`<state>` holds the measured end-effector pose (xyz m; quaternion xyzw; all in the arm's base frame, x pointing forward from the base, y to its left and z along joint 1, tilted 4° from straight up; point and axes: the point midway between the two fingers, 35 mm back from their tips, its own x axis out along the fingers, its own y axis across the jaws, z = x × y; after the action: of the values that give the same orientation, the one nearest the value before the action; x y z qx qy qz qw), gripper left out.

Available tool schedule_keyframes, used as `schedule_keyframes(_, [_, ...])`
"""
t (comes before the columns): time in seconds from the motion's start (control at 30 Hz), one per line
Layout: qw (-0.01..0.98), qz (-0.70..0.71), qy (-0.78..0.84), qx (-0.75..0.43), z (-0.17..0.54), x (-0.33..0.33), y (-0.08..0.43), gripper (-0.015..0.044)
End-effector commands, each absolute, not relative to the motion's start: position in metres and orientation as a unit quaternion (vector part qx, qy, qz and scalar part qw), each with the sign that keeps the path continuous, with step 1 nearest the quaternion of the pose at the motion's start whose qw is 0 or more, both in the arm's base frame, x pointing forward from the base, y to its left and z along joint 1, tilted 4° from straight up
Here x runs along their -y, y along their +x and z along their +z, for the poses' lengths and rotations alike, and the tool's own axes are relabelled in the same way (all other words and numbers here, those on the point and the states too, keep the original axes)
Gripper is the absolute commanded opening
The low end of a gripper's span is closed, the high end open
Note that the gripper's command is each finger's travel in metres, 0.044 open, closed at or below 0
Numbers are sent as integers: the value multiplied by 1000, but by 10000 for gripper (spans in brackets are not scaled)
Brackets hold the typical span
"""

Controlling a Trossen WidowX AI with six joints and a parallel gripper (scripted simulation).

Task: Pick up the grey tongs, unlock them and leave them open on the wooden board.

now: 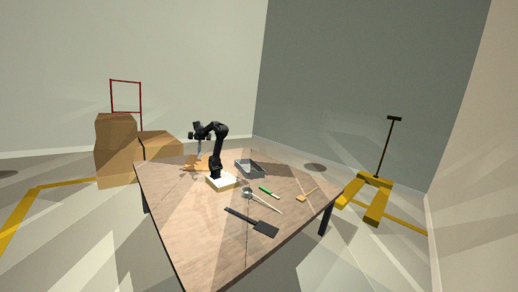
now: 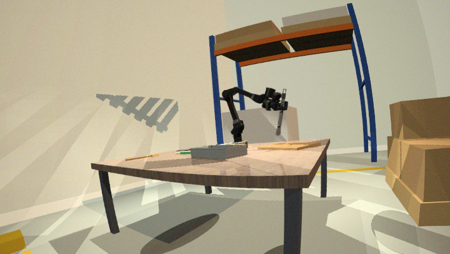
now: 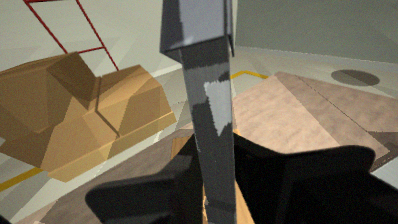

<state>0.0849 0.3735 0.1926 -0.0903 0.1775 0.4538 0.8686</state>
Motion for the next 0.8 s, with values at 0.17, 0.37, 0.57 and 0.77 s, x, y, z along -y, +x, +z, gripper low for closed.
schedule_keyframes(0.17, [870, 452, -90, -174, 194, -373, 86, -150])
schedule_keyframes(0.37, [870, 452, -90, -174, 194, -373, 86, -150])
schedule_keyframes(0.57, [870, 452, -90, -174, 194, -373, 86, -150])
schedule_keyframes(0.77, [868, 452, -98, -182, 192, -376, 86, -150])
